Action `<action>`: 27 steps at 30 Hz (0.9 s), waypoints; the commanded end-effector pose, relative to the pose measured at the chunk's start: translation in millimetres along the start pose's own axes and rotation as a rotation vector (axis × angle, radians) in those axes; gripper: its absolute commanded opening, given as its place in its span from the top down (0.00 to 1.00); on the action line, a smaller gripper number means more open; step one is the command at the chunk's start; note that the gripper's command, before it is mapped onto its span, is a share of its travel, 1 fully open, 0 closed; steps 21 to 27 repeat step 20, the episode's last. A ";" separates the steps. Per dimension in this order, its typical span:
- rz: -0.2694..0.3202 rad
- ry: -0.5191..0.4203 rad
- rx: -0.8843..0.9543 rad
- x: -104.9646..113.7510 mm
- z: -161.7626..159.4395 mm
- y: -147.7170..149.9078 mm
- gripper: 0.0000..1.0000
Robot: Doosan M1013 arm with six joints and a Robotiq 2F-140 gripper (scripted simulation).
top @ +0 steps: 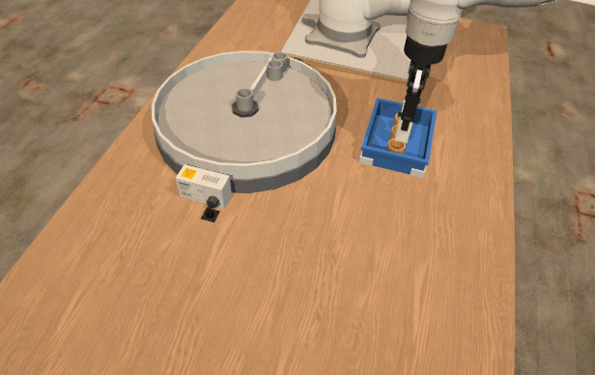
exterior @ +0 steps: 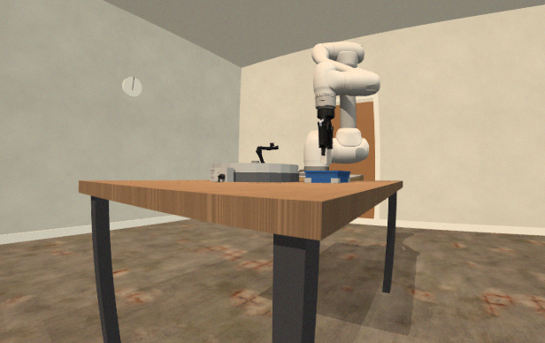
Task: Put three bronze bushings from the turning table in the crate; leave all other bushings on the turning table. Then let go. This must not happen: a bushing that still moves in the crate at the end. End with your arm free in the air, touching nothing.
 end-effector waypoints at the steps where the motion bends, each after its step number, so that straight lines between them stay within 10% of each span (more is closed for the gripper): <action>1: 0.000 0.000 0.000 15.4 -0.1 0.0 0.72; 27: 0.000 0.000 0.000 28.9 -0.2 0.0 0.72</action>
Point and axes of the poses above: the point where the finger pads meet when closed, its own x axis back along the fingers, its own y axis across the jaws, z = x × y, the point moved 9 cm from there along x, back along the fingers, and after that the axes turned 3 degrees about x, right-handed, at the moved point
